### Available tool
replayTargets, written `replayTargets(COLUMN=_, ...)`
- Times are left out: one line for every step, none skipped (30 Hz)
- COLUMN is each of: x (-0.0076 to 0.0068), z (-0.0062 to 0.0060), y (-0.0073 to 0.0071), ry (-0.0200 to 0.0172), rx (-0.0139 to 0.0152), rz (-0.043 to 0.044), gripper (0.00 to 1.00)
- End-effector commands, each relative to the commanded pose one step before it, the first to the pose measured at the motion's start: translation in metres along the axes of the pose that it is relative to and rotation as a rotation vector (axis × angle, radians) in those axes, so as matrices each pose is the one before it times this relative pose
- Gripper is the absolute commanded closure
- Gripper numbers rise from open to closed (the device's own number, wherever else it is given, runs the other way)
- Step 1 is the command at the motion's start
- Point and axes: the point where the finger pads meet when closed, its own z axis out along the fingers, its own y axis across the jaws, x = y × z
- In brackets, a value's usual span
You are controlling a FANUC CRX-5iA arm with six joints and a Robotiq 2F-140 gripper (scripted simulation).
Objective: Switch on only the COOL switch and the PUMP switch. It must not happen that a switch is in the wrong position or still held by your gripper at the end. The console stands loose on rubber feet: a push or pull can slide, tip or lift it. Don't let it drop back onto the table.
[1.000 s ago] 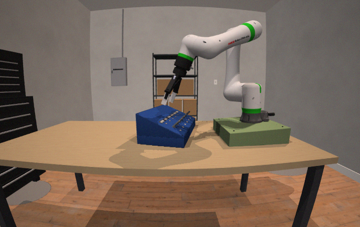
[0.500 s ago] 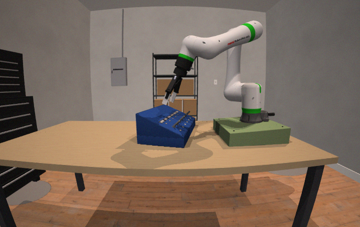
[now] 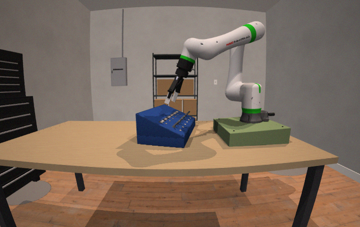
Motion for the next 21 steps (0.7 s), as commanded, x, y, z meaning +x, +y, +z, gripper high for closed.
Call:
replayTargets(x=0.00032, z=-0.00015, y=0.00838, ry=-0.00006, rx=0.00070, rz=-0.00034, gripper=0.00)
replayTargets(x=0.00000, z=0.00000, y=0.00150, ry=0.00000, rx=0.00000, rz=0.00000, gripper=0.00)
replayTargets(x=0.00000, z=0.00000, y=0.00121, ry=0.00000, rx=0.00000, rz=0.00000, gripper=0.00)
replayTargets(x=0.00000, z=0.00000, y=0.00092, ry=0.00000, rx=0.00000, rz=0.00000, gripper=0.00)
replayTargets(x=0.00000, z=0.00000, y=0.00066, ry=0.00000, rx=0.00000, rz=0.00000, gripper=0.00)
replayTargets(x=0.00000, z=0.00000, y=0.00043, ry=0.00000, rx=0.00000, rz=0.00000, gripper=0.00)
replayTargets(x=0.00000, z=0.00000, y=0.00023, ry=0.00000, rx=0.00000, rz=0.00000, gripper=0.00)
replayTargets(x=0.00000, z=0.00000, y=0.00009, ry=0.00000, rx=0.00000, rz=0.00000, gripper=0.00)
replayTargets(x=0.00000, z=0.00000, y=0.00001, ry=0.00000, rx=0.00000, rz=0.00000, gripper=0.00)
replayTargets(x=0.00000, z=0.00000, y=0.00000, ry=0.00000, rx=0.00000, rz=0.00000, gripper=0.00)
replayTargets(x=0.00000, z=0.00000, y=0.00000, ry=0.00000, rx=0.00000, rz=0.00000, gripper=0.00)
replayTargets(x=0.00000, z=0.00000, y=0.00000, ry=0.00000, rx=0.00000, rz=0.00000, gripper=0.00)
replayTargets(x=0.00000, z=0.00000, y=0.00000, ry=0.00000, rx=0.00000, rz=0.00000, gripper=0.00)
replayTargets(x=0.00000, z=0.00000, y=0.00000, ry=0.00000, rx=0.00000, rz=0.00000, gripper=0.00)
replayTargets(x=0.00000, z=0.00000, y=0.00000, ry=0.00000, rx=0.00000, rz=0.00000, gripper=0.00)
replayTargets(x=0.00000, z=0.00000, y=0.00000, ry=0.00000, rx=0.00000, rz=0.00000, gripper=0.00)
replayTargets(x=0.00000, z=0.00000, y=0.00000, ry=0.00000, rx=0.00000, rz=0.00000, gripper=0.00)
replayTargets(x=0.00000, z=0.00000, y=0.00000, ry=0.00000, rx=0.00000, rz=0.00000, gripper=0.00)
replayTargets(x=0.00000, z=0.00000, y=0.00000, ry=0.00000, rx=0.00000, rz=0.00000, gripper=0.00)
replayTargets(x=0.00000, z=0.00000, y=0.00000, ry=0.00000, rx=0.00000, rz=0.00000, gripper=0.00)
replayTargets(x=0.00000, z=0.00000, y=0.00000, ry=0.00000, rx=0.00000, rz=0.00000, gripper=0.00)
